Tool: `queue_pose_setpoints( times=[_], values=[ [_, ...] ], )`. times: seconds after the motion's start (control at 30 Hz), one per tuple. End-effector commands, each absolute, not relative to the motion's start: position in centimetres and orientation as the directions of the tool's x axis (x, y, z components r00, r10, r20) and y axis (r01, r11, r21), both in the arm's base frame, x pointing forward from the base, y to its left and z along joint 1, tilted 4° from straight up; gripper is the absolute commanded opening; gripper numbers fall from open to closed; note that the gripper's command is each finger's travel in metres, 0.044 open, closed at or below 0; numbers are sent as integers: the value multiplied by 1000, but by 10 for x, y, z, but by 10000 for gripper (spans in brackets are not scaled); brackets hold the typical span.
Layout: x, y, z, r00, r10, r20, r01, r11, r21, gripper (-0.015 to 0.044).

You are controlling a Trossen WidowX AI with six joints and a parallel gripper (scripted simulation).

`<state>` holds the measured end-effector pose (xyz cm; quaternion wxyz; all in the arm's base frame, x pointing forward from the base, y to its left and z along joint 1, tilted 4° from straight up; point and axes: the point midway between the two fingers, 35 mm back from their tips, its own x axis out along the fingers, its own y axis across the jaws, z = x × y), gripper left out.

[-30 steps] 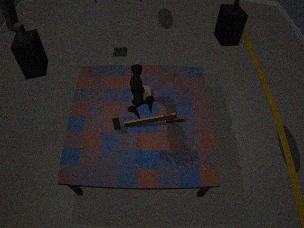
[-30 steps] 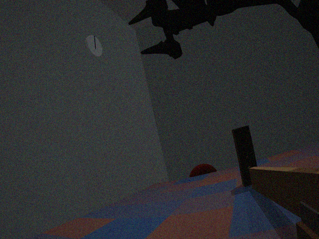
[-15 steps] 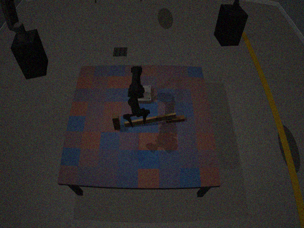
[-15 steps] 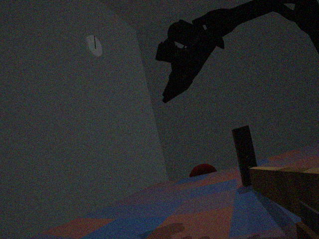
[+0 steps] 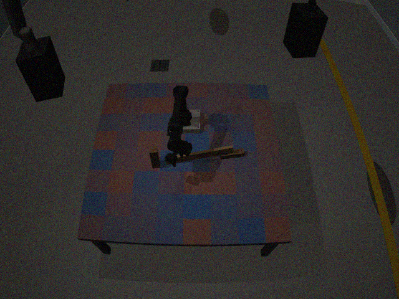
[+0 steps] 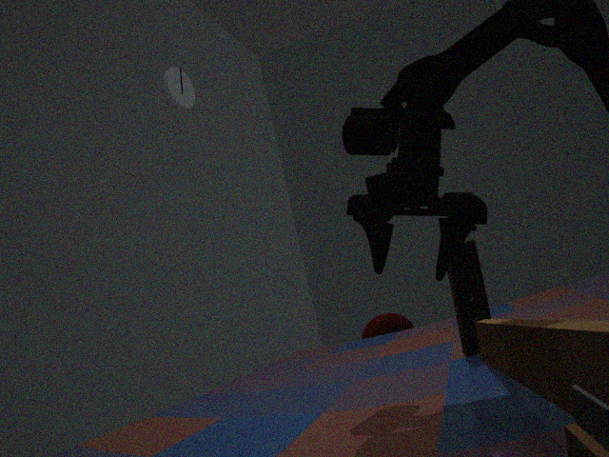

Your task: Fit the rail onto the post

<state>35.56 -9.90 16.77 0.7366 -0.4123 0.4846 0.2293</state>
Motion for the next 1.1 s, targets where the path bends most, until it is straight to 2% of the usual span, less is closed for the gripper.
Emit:
queue_pose_setpoints(
  times=[0.0, 0.13, 1.07],
  values=[
    [300, -106, 113, 161, -69, -985, -967, 190, -172, 440],
    [274, -103, 98, 71, -64, -995, -996, 46, -74, 440],
    [279, -107, 71, 69, -64, -996, -997, 43, -71, 440]
  ],
)
